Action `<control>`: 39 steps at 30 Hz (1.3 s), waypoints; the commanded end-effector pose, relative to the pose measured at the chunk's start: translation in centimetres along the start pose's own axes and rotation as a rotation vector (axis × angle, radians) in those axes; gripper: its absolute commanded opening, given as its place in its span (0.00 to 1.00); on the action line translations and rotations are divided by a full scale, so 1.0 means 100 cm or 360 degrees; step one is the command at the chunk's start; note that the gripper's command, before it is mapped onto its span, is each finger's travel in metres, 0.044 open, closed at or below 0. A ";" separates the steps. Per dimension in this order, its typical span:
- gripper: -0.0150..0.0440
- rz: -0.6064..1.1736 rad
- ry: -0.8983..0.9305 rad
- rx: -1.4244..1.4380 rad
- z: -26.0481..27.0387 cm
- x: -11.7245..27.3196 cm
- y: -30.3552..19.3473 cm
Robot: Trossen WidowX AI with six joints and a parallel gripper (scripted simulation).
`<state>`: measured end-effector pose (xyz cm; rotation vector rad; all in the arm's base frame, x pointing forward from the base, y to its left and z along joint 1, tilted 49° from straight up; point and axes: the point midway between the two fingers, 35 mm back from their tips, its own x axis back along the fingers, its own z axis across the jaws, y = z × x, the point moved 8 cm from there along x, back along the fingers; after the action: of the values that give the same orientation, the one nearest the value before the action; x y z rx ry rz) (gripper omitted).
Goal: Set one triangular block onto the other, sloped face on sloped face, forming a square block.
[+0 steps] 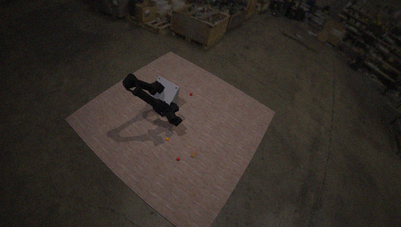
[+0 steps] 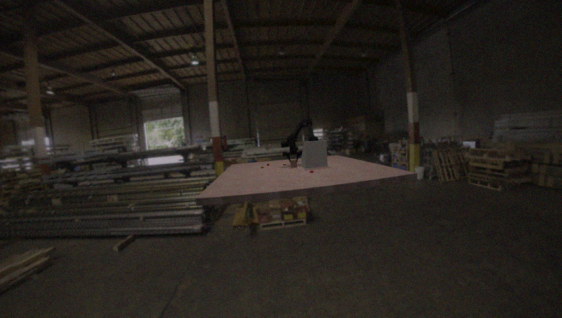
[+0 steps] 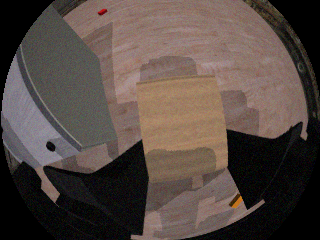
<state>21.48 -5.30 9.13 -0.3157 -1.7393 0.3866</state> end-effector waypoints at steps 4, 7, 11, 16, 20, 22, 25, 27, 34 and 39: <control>0.25 -0.0001 -0.0001 0.0000 0.000 0.000 0.000; 0.25 -0.0006 -0.0004 0.0004 0.000 0.000 0.000; 0.39 0.0000 0.0001 0.0000 0.000 0.000 0.000; 0.61 0.0000 0.0001 0.0000 0.000 0.000 0.000; 0.79 0.0000 0.0001 0.0000 0.000 0.000 0.000; 0.88 0.0000 0.0001 0.0000 0.000 0.000 0.000; 1.00 0.0000 0.0001 0.0000 0.000 0.000 0.000; 1.00 0.0000 0.0001 0.0000 0.000 0.000 0.000; 1.00 -0.0002 0.0001 0.0000 -0.002 0.009 0.000; 1.00 -0.0007 0.0002 -0.0001 -0.006 0.084 0.001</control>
<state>21.11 -3.45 12.33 -0.3048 -1.7109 0.3790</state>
